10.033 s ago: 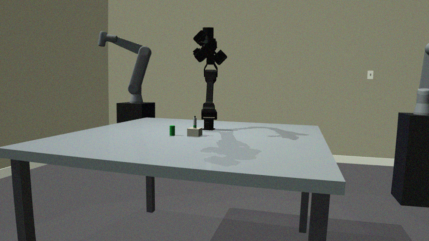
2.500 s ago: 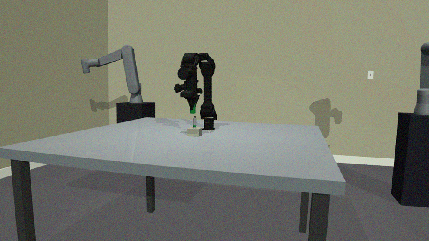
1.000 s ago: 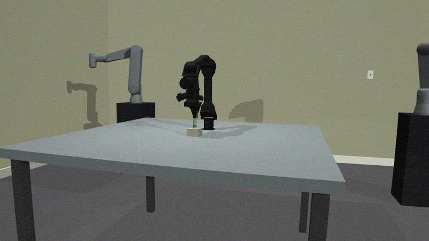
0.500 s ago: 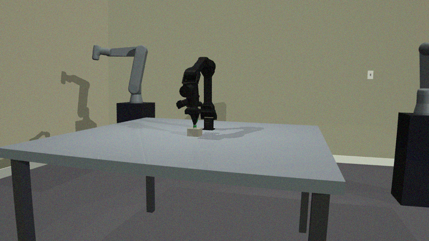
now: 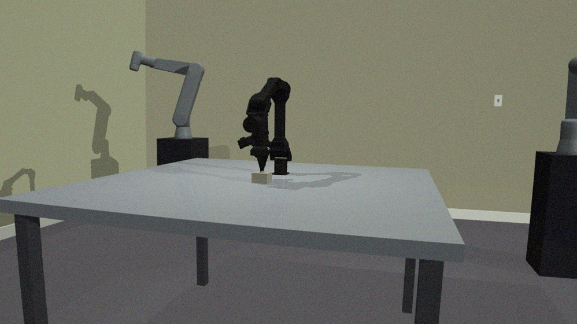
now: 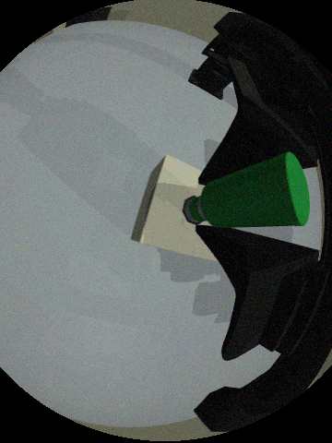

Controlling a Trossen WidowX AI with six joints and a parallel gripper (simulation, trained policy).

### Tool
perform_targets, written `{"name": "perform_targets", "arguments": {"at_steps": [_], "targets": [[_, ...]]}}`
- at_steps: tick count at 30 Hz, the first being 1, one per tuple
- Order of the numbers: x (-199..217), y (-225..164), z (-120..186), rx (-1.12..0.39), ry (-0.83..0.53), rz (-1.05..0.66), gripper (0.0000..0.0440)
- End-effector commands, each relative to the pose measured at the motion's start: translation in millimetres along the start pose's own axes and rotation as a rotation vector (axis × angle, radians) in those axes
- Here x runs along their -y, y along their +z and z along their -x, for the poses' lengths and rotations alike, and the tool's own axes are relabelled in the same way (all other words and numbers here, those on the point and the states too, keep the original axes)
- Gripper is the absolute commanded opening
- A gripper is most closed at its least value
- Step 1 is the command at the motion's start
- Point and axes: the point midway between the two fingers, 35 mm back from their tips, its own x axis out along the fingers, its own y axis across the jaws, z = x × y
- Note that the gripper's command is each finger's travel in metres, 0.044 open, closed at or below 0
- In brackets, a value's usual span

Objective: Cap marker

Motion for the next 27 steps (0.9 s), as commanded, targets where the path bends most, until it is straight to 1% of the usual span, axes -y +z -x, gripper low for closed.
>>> {"name": "perform_targets", "arguments": {"at_steps": [1,3,13,16,19,27], "targets": [[8,-1,-13,-0.003,-0.039,0.021,0.0029],[10,-2,-15,-0.002,-0.046,0.025,0.0082],[15,-3,-17,-0.006,-0.06,0.037,0.0135],[16,-3,-17,-0.007,-0.061,0.038,0.0168],[18,-4,-16,-0.009,-0.062,0.044,0.0227],[17,-5,-12,0.002,-0.022,0.058,0.0436]]}}
